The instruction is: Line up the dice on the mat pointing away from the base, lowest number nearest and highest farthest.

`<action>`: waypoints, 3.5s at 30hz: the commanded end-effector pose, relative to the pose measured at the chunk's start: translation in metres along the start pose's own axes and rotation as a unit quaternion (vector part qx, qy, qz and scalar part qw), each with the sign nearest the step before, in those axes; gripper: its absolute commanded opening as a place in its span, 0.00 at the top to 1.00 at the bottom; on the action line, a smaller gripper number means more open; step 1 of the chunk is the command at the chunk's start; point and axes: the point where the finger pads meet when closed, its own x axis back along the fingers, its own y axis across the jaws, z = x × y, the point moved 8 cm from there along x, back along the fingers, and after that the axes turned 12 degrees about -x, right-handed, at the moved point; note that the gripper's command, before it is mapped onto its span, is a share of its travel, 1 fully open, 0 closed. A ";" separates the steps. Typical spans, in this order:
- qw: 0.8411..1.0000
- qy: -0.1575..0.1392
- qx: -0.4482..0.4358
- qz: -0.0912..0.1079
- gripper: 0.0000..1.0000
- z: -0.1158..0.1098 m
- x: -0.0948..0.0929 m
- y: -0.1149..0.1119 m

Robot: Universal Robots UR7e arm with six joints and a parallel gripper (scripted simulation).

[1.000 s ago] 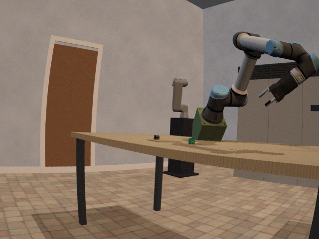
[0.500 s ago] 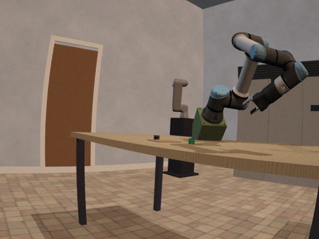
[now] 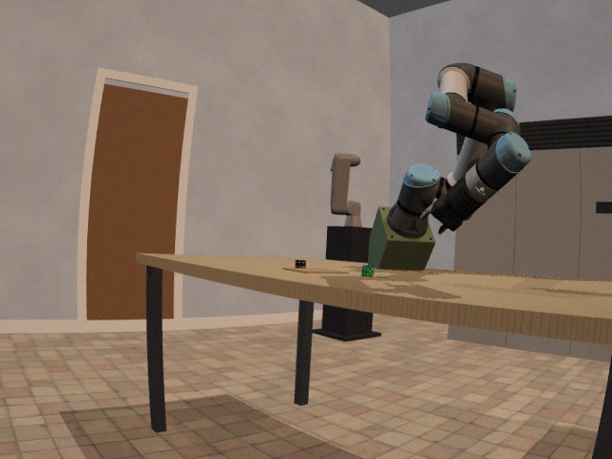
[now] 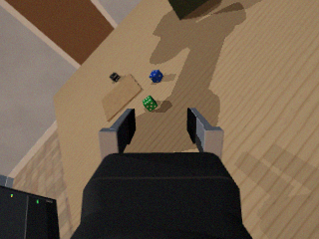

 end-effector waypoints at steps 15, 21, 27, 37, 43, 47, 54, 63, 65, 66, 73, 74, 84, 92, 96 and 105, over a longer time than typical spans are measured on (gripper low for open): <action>0.982 0.105 -0.026 -0.156 0.00 -0.046 -0.149 -0.112; 0.972 0.113 -0.038 -0.203 0.00 -0.046 -0.187 -0.141; 0.954 0.109 -0.059 -0.273 0.00 -0.037 -0.243 -0.183; 0.923 0.071 -0.099 -0.364 0.00 -0.011 -0.317 -0.235; 0.906 0.037 -0.122 -0.403 0.00 0.008 -0.353 -0.257; 0.893 0.007 -0.141 -0.428 0.00 0.024 -0.377 -0.272; 0.875 -0.041 -0.169 -0.453 0.00 0.048 -0.408 -0.290; 0.855 -0.100 -0.202 -0.468 0.00 0.076 -0.439 -0.306; 0.850 -0.112 -0.209 -0.470 0.00 0.082 -0.445 -0.309; 0.848 -0.119 -0.212 -0.470 0.00 0.084 -0.448 -0.310; 0.840 -0.146 -0.227 -0.471 0.00 0.097 -0.460 -0.316; 0.838 -0.151 -0.229 -0.471 0.00 0.099 -0.462 -0.317; 0.828 -0.184 -0.247 -0.468 0.00 0.114 -0.475 -0.322; 0.826 -0.193 -0.252 -0.466 0.00 0.118 -0.478 -0.324; 0.825 -0.196 -0.253 -0.466 0.00 0.119 -0.479 -0.324; 0.825 -0.197 -0.254 -0.466 0.00 0.120 -0.480 -0.324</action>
